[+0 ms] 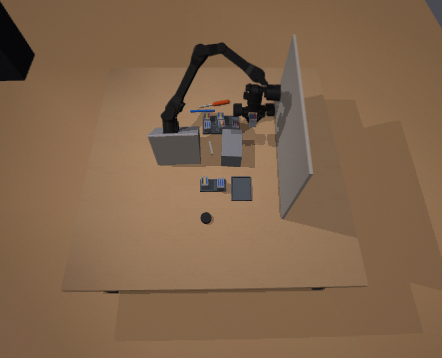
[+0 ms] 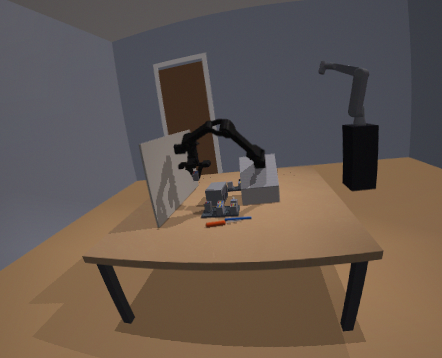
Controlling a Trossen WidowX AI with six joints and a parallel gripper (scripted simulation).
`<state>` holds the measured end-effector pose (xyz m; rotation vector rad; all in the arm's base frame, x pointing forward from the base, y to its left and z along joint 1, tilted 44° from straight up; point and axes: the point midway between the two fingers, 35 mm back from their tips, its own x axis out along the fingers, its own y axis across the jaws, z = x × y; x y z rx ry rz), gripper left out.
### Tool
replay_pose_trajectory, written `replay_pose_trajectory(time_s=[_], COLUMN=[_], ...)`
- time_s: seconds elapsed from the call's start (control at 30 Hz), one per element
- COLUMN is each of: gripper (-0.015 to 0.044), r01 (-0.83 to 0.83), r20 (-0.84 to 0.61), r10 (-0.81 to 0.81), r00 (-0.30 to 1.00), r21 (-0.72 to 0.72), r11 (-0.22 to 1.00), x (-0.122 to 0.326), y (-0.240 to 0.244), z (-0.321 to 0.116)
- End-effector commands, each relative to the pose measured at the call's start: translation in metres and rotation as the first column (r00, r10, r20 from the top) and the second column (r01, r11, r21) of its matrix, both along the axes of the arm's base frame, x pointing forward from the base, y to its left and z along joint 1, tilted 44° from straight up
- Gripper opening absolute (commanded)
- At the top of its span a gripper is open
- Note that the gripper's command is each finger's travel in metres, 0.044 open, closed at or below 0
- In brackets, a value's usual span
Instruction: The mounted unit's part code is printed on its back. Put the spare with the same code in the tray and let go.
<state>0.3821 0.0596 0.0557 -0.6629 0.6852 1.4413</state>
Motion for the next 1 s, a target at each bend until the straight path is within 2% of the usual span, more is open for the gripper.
replay_pose_trajectory(time_s=[0.0,0.47,0.97], gripper=[0.0000,0.0000,0.0000], r01=[0.001,-0.006,-0.017], r20=[-0.004,-0.012,-0.009], r10=[-0.001,0.006,0.018], r00=[1.000,1.000,1.000], r21=[-0.009,-0.008,0.037], r11=[1.000,1.000,0.999], x=[0.005,0.000,-0.039], y=[-0.023,-0.105,-0.179], z=[-0.020,-0.094,-0.174])
